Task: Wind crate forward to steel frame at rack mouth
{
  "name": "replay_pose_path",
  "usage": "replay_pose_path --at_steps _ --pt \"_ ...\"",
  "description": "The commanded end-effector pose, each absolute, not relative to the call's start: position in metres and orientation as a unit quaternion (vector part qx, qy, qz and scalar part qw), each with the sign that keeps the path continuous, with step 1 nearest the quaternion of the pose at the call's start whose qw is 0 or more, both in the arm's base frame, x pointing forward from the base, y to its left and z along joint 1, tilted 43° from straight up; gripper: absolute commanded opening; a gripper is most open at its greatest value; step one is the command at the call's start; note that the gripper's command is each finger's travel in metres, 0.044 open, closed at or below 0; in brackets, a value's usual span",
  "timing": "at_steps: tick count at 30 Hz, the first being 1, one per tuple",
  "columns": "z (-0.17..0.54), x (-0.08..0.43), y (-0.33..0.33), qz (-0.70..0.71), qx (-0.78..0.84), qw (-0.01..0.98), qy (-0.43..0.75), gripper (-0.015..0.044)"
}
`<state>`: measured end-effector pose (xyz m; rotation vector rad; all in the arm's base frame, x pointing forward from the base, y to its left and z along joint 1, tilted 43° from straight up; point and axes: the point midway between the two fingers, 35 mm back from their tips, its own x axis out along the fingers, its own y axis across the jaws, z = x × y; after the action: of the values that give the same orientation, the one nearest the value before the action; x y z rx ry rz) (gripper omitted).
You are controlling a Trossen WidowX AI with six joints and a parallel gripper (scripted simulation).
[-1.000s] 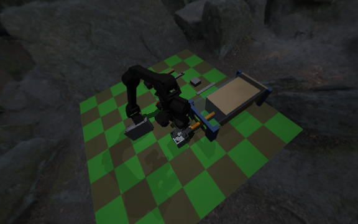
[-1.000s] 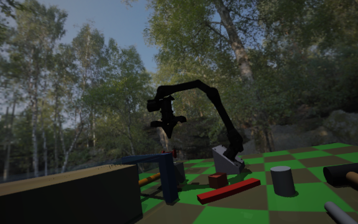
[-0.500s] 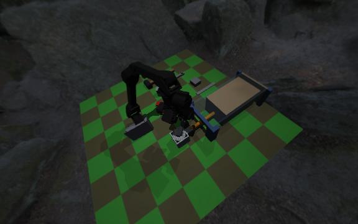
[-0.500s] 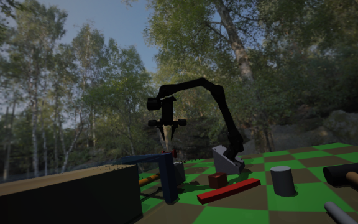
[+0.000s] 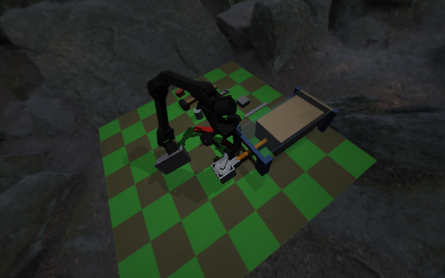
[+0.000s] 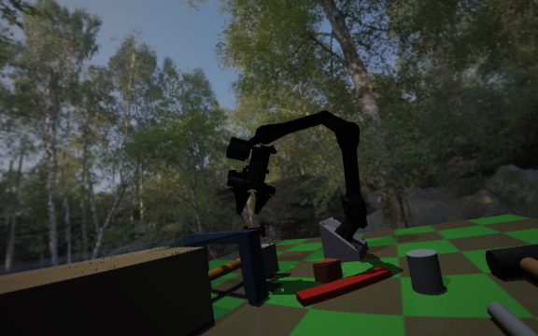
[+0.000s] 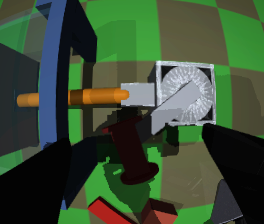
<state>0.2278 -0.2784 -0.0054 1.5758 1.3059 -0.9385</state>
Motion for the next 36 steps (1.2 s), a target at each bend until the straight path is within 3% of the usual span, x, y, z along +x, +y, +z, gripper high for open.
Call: replay_pose_path --at_steps 1,36 --pt "0.001 0.237 -0.273 -0.321 0.568 0.527 0.544 0.0440" --pt "-0.030 0.243 -0.248 -0.320 0.569 0.527 0.544 0.0440"
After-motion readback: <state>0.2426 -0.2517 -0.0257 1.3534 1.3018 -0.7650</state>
